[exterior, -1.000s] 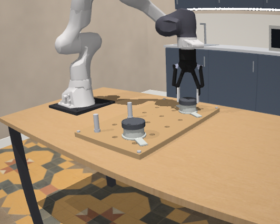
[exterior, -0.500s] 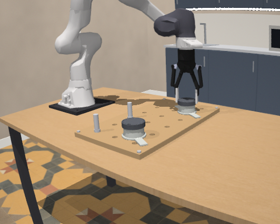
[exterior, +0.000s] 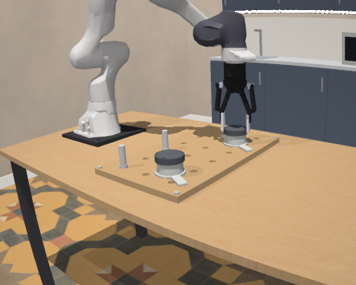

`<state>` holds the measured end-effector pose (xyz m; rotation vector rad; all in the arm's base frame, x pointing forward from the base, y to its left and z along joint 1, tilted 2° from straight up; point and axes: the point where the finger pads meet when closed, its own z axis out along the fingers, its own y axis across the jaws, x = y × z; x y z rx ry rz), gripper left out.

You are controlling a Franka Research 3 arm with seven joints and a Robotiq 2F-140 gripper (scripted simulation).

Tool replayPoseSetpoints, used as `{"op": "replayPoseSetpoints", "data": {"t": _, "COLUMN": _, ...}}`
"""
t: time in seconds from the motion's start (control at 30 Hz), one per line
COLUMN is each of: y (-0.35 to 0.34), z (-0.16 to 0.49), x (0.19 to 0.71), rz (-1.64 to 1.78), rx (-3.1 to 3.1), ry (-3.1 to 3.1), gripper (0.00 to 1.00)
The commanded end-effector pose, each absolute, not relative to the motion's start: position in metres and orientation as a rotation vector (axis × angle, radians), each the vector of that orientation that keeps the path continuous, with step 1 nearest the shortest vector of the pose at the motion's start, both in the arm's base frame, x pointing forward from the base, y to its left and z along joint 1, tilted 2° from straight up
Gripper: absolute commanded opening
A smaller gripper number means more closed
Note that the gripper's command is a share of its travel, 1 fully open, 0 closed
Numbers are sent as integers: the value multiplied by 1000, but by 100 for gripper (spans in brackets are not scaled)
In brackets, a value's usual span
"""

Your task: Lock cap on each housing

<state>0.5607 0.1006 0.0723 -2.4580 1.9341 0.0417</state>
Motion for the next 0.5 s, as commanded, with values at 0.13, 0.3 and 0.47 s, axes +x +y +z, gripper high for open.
{"op": "replayPoseSetpoints", "data": {"t": 0.13, "y": 94, "z": 71, "x": 559, "rz": 46, "rx": -2468, "ry": 1919, "gripper": 10}}
{"op": "replayPoseSetpoints", "data": {"t": 0.3, "y": 88, "z": 71, "x": 559, "rz": 46, "rx": -2468, "ry": 1919, "gripper": 10}}
{"op": "replayPoseSetpoints", "data": {"t": 0.47, "y": 82, "z": 71, "x": 558, "rz": 46, "rx": -2468, "ry": 1919, "gripper": 10}}
